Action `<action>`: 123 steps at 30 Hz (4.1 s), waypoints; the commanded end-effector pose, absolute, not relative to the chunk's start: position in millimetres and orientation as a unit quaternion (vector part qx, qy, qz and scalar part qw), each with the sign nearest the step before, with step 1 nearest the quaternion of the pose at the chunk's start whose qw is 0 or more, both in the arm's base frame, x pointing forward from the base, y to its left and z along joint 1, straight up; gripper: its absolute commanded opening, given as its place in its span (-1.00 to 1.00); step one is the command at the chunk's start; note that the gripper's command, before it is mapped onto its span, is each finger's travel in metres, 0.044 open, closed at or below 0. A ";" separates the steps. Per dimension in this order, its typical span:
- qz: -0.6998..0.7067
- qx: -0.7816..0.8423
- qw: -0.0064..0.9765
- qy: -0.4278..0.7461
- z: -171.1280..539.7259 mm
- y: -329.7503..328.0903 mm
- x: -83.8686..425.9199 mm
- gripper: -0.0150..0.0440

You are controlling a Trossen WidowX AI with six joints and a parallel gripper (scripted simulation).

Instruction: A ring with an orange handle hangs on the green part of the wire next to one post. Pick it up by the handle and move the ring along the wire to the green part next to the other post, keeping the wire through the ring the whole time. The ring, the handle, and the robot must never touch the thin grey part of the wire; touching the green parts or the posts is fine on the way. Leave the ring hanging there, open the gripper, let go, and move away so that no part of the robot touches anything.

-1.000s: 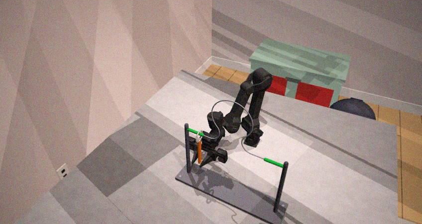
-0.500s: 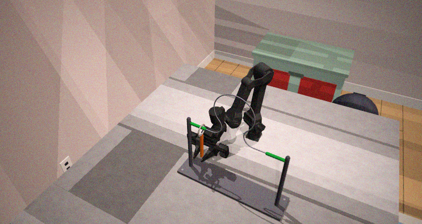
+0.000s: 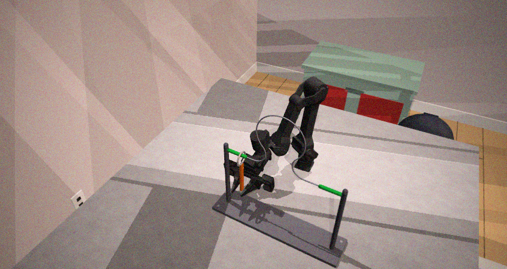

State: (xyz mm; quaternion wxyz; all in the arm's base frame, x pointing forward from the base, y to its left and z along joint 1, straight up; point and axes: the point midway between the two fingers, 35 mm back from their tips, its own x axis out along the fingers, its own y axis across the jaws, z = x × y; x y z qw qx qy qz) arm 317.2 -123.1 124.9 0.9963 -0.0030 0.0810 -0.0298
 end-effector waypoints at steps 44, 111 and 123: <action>-0.029 -0.003 0.996 0.080 138.9 -124.4 317.1 -1.00; -0.017 0.091 0.992 0.080 141.5 -49.9 322.6 -1.00; -0.003 0.208 0.975 0.075 153.9 -9.4 325.1 -1.00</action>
